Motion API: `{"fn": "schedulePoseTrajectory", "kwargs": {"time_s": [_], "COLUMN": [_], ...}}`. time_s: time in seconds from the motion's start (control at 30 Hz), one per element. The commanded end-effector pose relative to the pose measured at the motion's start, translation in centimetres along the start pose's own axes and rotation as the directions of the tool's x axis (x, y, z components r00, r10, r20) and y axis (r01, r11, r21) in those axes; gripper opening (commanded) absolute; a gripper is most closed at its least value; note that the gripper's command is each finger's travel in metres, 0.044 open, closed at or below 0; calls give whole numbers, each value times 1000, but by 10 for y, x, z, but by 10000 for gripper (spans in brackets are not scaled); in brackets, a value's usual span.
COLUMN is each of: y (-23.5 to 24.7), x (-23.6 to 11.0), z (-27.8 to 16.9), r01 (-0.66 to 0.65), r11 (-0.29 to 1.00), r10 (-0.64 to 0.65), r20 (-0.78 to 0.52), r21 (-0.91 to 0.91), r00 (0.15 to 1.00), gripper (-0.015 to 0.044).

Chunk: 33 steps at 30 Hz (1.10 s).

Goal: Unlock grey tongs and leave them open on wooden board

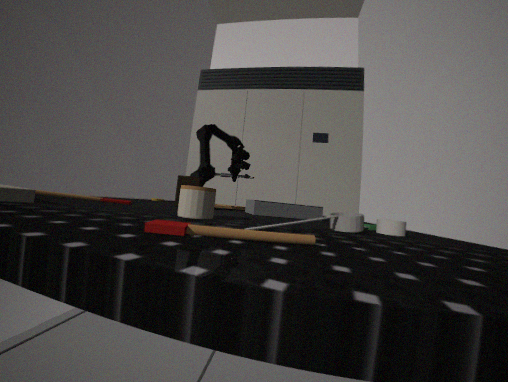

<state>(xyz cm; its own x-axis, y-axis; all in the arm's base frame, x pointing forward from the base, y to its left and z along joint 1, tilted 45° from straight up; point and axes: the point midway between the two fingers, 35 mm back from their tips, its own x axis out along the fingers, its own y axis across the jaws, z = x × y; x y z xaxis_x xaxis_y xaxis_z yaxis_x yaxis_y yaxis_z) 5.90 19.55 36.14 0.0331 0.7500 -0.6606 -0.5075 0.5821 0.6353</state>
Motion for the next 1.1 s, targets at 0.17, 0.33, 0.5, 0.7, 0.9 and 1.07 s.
{"fn": "schedulePoseTrajectory", "kwargs": {"time_s": [0.17,0.33,0.5,0.7,0.9,1.07], "y": [3,3,3,3,3,3], "x": [7,9,17,27,36,44], "z": [-2,-1,0,2,3,4], "r01": [18,18,18,18,18,18], "r11": [999,999,999,999,999,999], "r10": [-19,-19,-19,-19,-19,-19], "r20": [-36,-36,-37,-37,-37,-37], "r21": [-27,-27,-27,-27,-27,-27], "r00": [999,999,999,999,999,999], "gripper": [-150,-150,-150,-150,-150,-150]}}
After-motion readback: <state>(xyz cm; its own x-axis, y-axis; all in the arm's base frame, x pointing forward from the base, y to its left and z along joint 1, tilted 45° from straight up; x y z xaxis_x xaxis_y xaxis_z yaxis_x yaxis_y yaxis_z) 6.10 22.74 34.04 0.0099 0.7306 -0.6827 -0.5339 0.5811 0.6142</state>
